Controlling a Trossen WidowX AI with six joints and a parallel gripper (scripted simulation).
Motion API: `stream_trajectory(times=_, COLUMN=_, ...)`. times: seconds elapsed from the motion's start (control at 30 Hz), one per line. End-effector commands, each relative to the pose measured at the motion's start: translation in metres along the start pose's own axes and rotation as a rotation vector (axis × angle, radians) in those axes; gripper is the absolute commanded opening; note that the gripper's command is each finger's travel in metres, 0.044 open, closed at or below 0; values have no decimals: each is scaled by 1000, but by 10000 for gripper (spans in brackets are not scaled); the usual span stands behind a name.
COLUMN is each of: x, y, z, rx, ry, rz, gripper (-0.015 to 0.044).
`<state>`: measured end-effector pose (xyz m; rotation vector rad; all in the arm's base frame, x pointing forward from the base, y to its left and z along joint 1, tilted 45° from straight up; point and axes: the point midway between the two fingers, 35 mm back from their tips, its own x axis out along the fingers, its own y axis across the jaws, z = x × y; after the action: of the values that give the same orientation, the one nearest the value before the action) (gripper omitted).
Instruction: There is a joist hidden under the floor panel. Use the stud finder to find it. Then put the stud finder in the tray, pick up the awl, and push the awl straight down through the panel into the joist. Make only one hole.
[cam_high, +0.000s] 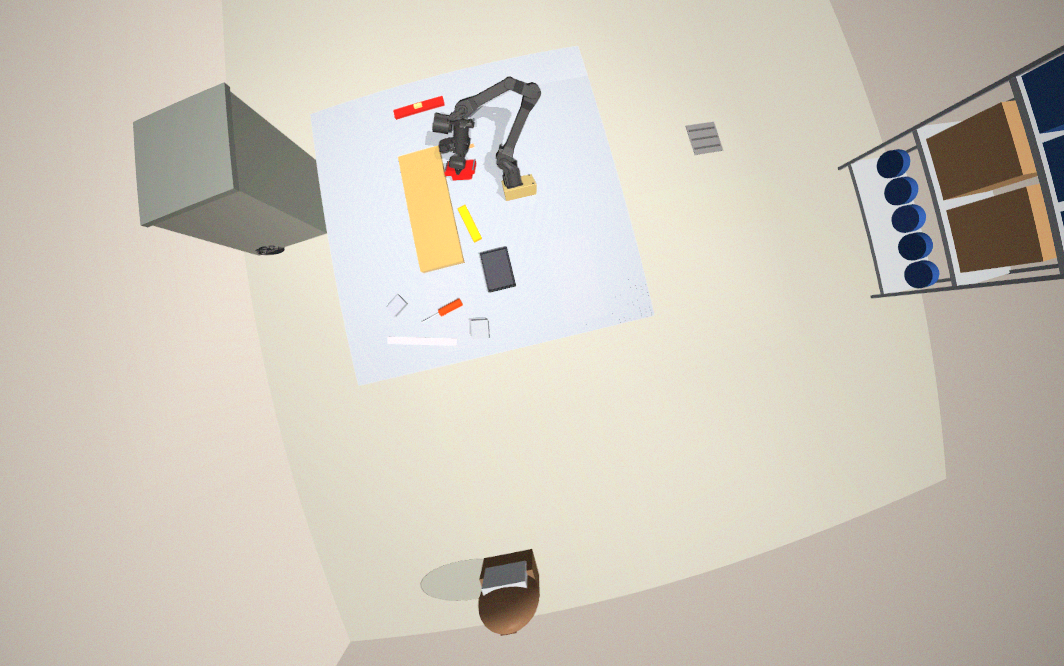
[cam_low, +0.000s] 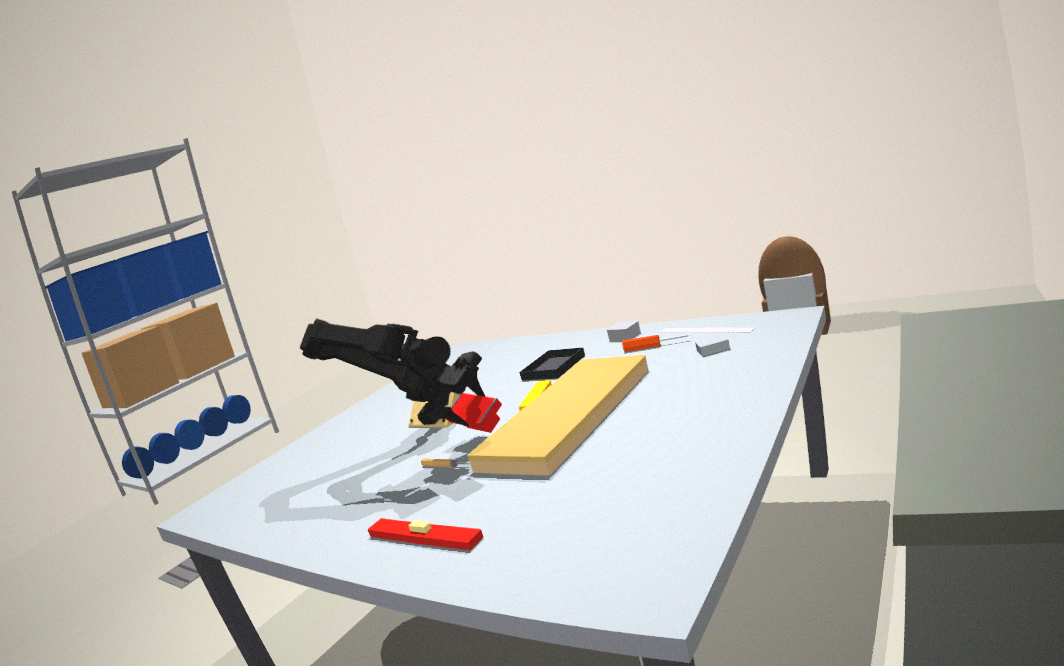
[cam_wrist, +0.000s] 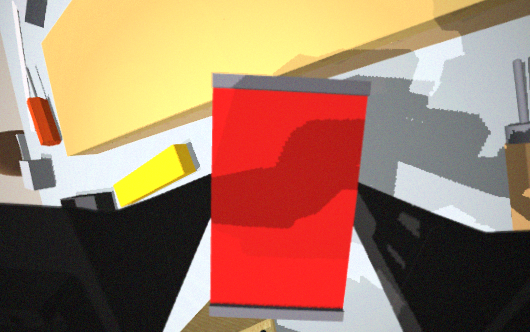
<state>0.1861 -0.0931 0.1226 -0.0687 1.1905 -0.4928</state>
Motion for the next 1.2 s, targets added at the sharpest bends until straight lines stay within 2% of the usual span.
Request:
stream_trajectory(times=0.0, x=-2, y=0, z=2, rx=3, ry=-16, rz=23, gripper=0)
stream_trajectory(times=1.17, x=-3, y=-4, z=3, rx=29, ry=-28, rz=163, gripper=0)
